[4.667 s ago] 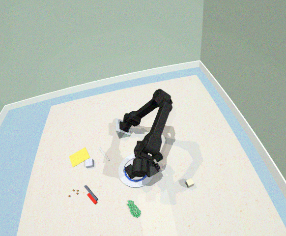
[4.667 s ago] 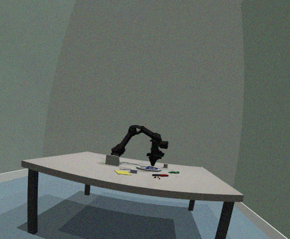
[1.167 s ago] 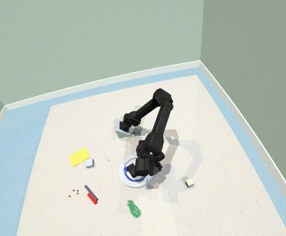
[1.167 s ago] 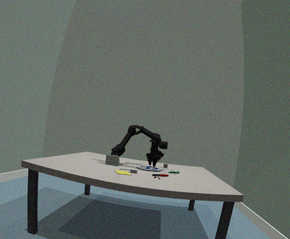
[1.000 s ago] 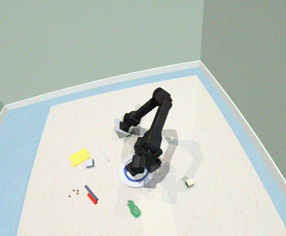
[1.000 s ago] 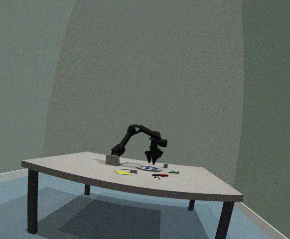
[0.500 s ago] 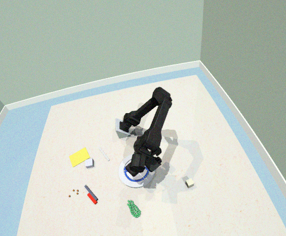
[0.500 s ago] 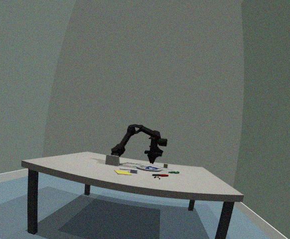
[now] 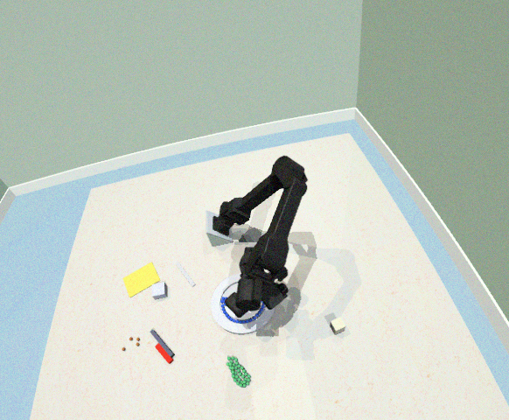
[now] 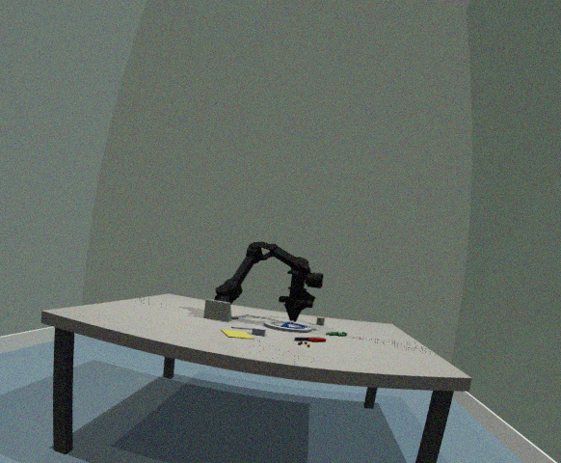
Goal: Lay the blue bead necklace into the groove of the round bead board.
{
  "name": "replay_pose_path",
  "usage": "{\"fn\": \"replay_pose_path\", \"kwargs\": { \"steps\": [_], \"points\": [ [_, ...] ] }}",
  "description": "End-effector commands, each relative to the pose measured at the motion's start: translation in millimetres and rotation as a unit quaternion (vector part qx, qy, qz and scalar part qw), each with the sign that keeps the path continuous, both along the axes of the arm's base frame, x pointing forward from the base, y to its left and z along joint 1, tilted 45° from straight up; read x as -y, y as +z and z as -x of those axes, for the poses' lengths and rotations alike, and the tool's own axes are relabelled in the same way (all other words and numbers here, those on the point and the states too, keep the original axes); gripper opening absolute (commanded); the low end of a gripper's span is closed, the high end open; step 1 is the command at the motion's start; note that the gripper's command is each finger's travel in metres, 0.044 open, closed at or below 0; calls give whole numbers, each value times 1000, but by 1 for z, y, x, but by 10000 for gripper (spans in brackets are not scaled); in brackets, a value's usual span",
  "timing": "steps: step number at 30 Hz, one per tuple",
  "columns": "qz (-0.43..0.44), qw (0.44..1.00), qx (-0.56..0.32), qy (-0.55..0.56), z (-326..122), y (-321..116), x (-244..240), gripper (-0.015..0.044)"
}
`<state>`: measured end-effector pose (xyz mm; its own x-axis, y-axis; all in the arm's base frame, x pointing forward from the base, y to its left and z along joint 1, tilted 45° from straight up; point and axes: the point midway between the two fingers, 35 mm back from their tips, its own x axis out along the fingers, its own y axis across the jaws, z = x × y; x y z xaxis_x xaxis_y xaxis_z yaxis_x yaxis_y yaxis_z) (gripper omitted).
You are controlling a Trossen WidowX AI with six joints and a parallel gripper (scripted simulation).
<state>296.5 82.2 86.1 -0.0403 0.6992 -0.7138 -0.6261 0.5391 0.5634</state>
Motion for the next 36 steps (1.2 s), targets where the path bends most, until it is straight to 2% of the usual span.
{"fn": "replay_pose_path", "kwargs": {
  "steps": [1, 8, 13, 36],
  "points": [
    [-3, 1000, -6, 0, 3, -5, -5, 120],
    [-3, 1000, -7, 0, 4, -8, -8, 120],
    [0, 1000, -2, 2, 2, -6, -7, 0],
    [0, 1000, -2, 2, 2, -6, -7, 0]
  ]
}}
